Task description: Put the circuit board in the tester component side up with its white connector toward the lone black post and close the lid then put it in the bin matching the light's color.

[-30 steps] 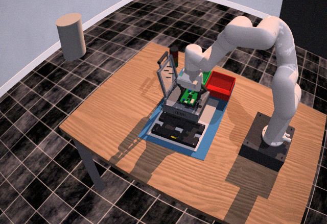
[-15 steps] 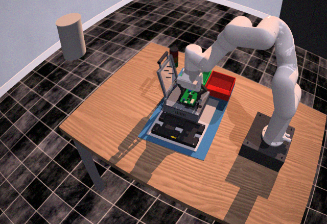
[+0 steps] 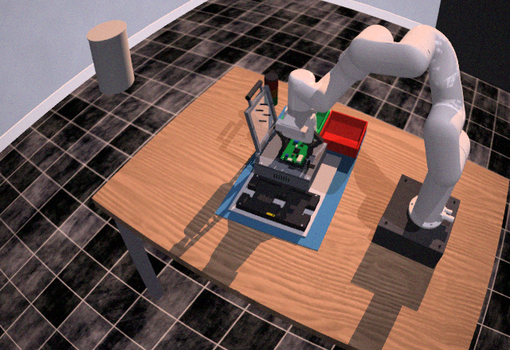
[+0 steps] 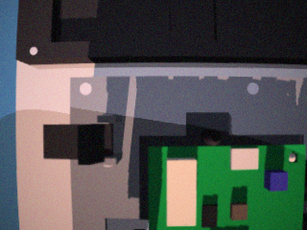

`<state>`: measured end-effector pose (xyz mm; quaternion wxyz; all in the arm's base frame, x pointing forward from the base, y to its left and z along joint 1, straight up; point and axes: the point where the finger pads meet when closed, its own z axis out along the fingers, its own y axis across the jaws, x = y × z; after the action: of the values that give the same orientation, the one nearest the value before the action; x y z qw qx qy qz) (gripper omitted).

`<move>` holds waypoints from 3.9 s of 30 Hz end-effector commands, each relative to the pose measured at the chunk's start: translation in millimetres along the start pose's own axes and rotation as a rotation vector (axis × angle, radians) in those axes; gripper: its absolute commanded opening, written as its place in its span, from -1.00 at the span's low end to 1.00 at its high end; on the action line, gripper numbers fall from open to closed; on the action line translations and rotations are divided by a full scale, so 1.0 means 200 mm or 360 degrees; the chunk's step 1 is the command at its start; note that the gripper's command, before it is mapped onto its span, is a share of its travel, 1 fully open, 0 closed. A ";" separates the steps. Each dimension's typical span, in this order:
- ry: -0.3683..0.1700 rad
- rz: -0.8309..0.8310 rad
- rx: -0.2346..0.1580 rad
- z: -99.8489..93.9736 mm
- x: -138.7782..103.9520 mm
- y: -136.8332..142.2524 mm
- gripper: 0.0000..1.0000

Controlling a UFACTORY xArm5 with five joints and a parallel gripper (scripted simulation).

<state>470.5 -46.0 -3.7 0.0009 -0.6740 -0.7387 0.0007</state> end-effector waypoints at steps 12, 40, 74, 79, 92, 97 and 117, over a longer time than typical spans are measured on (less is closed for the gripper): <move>-0.0001 0.0000 -0.0008 0.01 0.00 0.01 1.00; -0.0001 0.0000 -0.0008 0.01 0.00 0.01 1.00; -0.0001 0.0000 -0.0008 -0.53 0.00 0.01 1.00; -0.0001 0.0000 -0.0008 -0.67 0.00 0.01 1.00; -0.0001 0.0000 -0.0008 -1.18 0.00 0.00 1.00; -0.0001 0.0000 -0.0008 -1.23 0.00 0.00 1.00; -0.0001 0.0000 -0.0008 -1.26 0.00 0.01 0.03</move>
<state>470.8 -45.9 247.1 0.0005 -0.6739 -0.7388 0.0004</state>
